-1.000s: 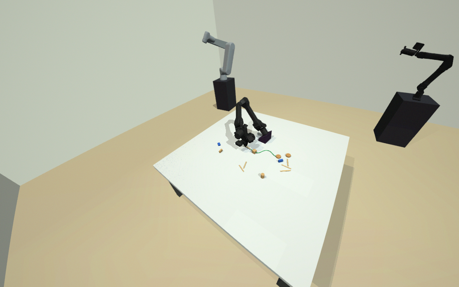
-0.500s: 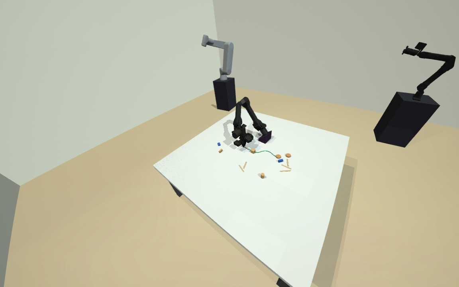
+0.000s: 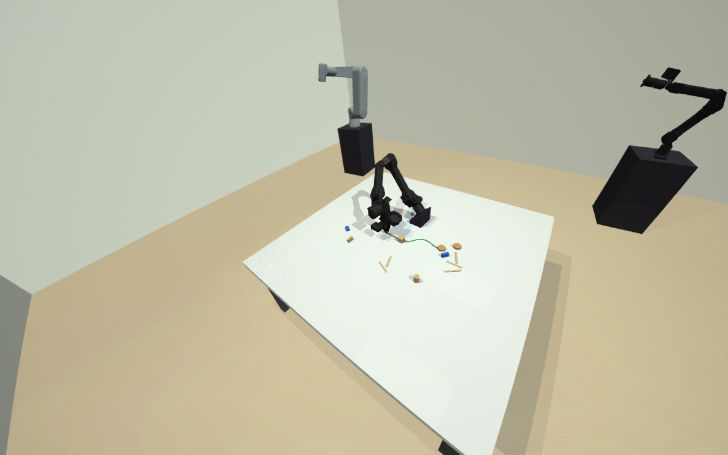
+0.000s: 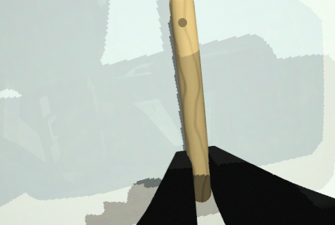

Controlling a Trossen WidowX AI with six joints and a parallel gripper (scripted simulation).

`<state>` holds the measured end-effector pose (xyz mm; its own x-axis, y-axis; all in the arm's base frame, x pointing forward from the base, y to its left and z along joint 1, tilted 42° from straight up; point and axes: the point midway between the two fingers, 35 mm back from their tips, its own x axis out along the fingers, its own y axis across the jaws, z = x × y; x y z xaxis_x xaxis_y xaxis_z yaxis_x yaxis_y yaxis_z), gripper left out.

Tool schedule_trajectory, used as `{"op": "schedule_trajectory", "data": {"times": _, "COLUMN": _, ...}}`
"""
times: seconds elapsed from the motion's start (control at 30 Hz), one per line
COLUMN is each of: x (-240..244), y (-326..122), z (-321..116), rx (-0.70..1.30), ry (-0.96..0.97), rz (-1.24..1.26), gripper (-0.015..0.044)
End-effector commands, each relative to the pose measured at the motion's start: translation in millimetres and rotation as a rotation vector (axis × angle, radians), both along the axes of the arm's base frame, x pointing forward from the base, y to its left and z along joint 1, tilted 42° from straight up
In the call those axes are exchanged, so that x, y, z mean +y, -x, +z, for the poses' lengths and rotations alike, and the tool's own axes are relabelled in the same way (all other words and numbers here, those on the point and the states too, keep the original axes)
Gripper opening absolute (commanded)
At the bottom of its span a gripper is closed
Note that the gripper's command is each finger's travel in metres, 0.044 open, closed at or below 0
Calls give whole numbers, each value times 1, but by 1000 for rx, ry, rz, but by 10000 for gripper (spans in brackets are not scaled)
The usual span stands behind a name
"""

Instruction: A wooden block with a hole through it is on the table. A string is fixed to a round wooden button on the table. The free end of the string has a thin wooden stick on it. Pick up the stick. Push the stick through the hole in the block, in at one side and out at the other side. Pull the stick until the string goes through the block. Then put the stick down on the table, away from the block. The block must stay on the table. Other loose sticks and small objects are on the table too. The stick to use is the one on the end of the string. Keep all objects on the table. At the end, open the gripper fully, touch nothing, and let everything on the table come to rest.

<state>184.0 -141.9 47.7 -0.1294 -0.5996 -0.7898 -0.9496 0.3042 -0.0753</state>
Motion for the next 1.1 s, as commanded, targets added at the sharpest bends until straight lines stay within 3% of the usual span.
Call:
{"op": "schedule_trajectory", "data": {"times": 0.0, "x": -2, "y": 2, "z": 0, "rx": 3, "ry": 7, "rz": -4, "gripper": 0}}
{"op": "schedule_trajectory", "data": {"times": 0.13, "x": -2, "y": 2, "z": 0, "rx": 3, "ry": 7, "rz": -4, "gripper": 0}}
{"op": "schedule_trajectory", "data": {"times": 0.4, "x": 7, "y": -4, "z": 7, "rx": -2, "ry": -3, "rz": 1, "gripper": 210}}
{"op": "schedule_trajectory", "data": {"times": 0.57, "x": 50, "y": -14, "z": 58, "rx": -6, "ry": -2, "rz": 1, "gripper": 210}}
{"op": "schedule_trajectory", "data": {"times": 0.8, "x": 52, "y": -14, "z": 60, "rx": -6, "ry": -1, "rz": 1, "gripper": 210}}
{"op": "schedule_trajectory", "data": {"times": 1.07, "x": 55, "y": -15, "z": 63, "rx": -2, "ry": 2, "rz": 6, "gripper": 420}}
